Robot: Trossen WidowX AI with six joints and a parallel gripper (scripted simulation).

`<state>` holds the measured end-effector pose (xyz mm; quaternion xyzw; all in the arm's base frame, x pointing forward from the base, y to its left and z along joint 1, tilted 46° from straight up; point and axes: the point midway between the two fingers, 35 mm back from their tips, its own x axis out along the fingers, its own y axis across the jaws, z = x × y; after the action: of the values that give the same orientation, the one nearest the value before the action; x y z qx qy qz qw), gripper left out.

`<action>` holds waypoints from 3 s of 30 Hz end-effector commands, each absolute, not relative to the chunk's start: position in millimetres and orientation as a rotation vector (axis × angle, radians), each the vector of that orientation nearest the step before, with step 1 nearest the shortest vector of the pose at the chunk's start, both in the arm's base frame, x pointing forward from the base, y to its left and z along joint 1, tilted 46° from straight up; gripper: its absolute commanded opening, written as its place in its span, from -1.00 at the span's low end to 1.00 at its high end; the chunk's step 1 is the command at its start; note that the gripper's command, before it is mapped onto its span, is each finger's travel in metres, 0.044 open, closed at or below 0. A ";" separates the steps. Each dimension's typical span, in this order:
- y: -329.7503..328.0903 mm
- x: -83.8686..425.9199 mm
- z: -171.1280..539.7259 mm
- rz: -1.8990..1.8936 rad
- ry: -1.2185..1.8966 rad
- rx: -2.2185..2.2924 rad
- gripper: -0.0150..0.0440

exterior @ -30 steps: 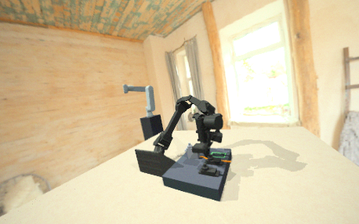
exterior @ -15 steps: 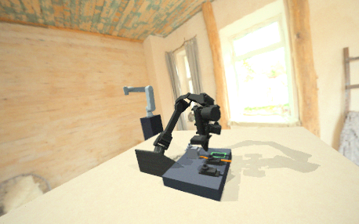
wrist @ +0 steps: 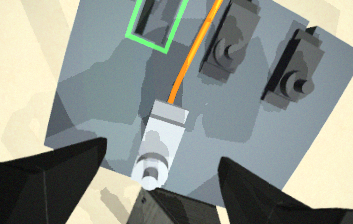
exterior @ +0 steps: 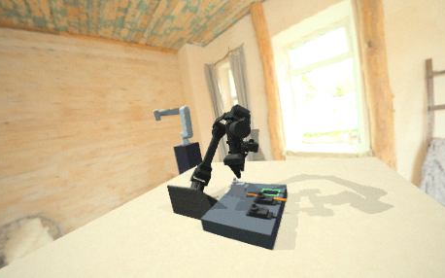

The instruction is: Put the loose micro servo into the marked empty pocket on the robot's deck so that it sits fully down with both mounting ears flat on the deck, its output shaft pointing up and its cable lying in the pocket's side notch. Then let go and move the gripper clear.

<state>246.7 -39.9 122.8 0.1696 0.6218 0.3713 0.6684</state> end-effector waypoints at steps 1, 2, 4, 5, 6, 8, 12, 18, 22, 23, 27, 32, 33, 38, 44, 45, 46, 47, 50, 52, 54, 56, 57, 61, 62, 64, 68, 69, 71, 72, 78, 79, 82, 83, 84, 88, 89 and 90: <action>-37.4 242.9 121.9 0.853 1.404 0.369 1.00; -35.4 242.8 119.9 0.853 1.403 0.369 1.00; -30.6 242.5 115.1 0.853 1.403 0.369 1.00; -27.4 242.2 112.0 0.853 1.403 0.369 1.00; -24.1 241.7 108.7 0.853 1.403 0.369 1.00; -21.4 240.9 106.1 0.854 1.403 0.369 1.00; -20.2 240.8 104.9 0.854 1.403 0.369 1.00; -14.4 240.5 99.1 0.854 1.403 0.369 1.00; -9.8 240.1 94.7 0.854 1.402 0.369 1.00; -8.7 239.9 93.6 0.854 1.402 0.369 1.00; -7.0 239.7 92.0 0.854 1.402 0.369 0.91; -7.0 239.7 92.0 0.854 1.402 0.369 0.47; -7.0 239.7 92.0 0.854 1.402 0.369 0.38; -7.0 239.7 92.0 0.854 1.402 0.369 0.00; -7.5 239.8 92.5 0.854 1.402 0.369 -0.20; -8.6 240.0 93.4 0.854 1.402 0.369 -0.29; -10.0 240.2 94.7 0.854 1.402 0.369 -0.38; -11.9 240.5 96.4 0.853 1.403 0.369 -0.47; -19.7 240.9 104.8 0.853 1.403 0.369 -0.49; -25.2 240.7 111.7 0.853 1.403 0.369 -0.49; -26.7 241.0 114.3 0.854 1.403 0.369 -0.49; -26.6 241.9 114.6 0.854 1.403 0.369 -0.49; -26.5 242.5 114.7 0.854 1.403 0.369 -0.49; -27.3 244.1 113.8 0.854 1.403 0.369 -0.49; -28.1 244.6 112.9 0.853 1.403 0.369 -0.49; -29.2 245.2 111.8 0.853 1.403 0.369 -0.49; -22.4 244.5 118.7 0.854 1.403 0.369 -0.49; -19.3 244.2 121.8 0.854 1.403 0.369 -0.49; -11.5 243.3 129.6 0.854 1.403 0.370 -0.49; -7.2 243.0 134.1 0.854 1.403 0.370 -0.49; 4.2 241.7 145.6 0.851 1.405 0.375 -0.49; 4.2 241.7 145.6 0.845 1.410 0.382 -0.49; 4.2 241.7 145.6 0.806 1.436 0.425 -0.49; 4.1 241.7 145.6 0.789 1.447 0.444 -0.49; 4.1 241.7 145.6 0.770 1.459 0.465 -0.49; 4.1 241.7 145.6 0.716 1.493 0.523 -0.49; 4.1 241.7 145.6 0.716 1.493 0.523 -0.49; 4.1 241.7 145.6 0.716 1.493 0.523 -0.49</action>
<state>241.7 3.8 144.1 0.2204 0.6537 0.3227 0.6481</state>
